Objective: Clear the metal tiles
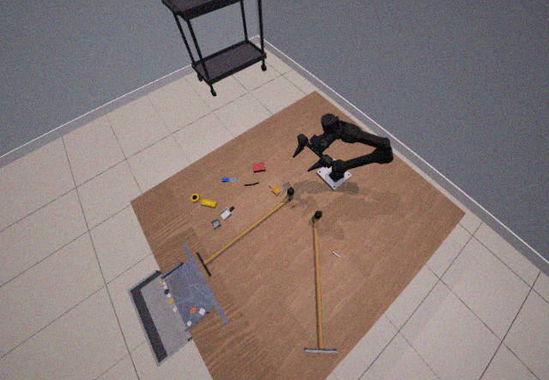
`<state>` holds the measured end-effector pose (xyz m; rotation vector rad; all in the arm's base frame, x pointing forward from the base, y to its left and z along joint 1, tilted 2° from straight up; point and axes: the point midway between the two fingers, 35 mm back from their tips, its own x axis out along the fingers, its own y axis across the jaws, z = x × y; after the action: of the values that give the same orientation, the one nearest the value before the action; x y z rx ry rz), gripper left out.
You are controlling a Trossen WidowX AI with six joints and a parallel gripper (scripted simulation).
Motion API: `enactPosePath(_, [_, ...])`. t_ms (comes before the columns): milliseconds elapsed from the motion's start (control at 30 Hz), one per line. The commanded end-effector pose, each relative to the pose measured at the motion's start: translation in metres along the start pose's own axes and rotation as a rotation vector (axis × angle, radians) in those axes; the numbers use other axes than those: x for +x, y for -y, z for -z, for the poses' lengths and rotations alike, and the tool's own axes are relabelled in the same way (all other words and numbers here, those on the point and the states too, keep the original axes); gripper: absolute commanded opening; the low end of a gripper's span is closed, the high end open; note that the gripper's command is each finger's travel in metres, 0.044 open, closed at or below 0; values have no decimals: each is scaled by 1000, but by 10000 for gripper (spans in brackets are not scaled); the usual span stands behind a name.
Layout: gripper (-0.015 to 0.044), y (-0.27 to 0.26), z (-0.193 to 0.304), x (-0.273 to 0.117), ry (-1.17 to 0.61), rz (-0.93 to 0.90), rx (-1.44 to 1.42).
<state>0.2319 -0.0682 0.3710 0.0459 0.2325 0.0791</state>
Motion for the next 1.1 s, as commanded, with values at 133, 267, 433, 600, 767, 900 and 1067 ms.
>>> enactPosePath(133, [440, 14, 46, 35, -142, 17, 43])
enactPosePath(267, [440, 16, 68, 49, -210, 24, 50])
enactPosePath(433, [440, 17, 97, 64, -299, 33, 50])
enactPosePath(600, [440, 15, 126, 77, -392, 41, 40])
enactPosePath(767, [440, 12, 157, 87, -488, 48, 20])
enactPosePath(900, [440, 8, 181, 92, -565, 53, -5])
enactPosePath(1067, [440, 6, 196, 95, -613, 56, -23])
